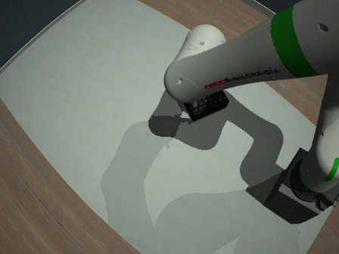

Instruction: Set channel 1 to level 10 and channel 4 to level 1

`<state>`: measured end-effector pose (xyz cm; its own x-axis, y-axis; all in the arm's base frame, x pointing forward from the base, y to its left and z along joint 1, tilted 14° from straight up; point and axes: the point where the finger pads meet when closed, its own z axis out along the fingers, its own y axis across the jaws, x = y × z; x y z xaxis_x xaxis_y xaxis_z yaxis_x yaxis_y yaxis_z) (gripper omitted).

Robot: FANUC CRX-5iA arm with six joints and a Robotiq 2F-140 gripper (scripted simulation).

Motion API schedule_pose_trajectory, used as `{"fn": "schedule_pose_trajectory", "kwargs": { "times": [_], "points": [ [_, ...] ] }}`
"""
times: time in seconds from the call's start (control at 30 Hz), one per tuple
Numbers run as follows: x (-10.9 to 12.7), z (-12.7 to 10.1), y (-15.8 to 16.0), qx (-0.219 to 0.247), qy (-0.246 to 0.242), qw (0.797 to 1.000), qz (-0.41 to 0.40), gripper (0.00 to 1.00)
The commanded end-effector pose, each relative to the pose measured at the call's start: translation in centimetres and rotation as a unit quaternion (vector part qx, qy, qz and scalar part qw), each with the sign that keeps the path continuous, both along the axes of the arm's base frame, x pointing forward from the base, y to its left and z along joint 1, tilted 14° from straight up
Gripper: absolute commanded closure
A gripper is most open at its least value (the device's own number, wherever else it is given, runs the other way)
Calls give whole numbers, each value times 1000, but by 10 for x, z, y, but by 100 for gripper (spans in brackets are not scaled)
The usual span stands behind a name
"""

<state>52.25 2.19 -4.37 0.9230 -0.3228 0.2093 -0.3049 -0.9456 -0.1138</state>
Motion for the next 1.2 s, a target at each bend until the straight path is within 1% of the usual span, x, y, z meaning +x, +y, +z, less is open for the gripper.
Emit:
{"fn": "schedule_pose_trajectory", "kwargs": {
  "times": [0.0,0.5,1.17],
  "points": [
    [1,-2,0,0,0,1000,0,100],
    [2,-9,0,0,0,1000,0,100],
    [3,-10,0,0,0,1000,0,100]
  ]
}}
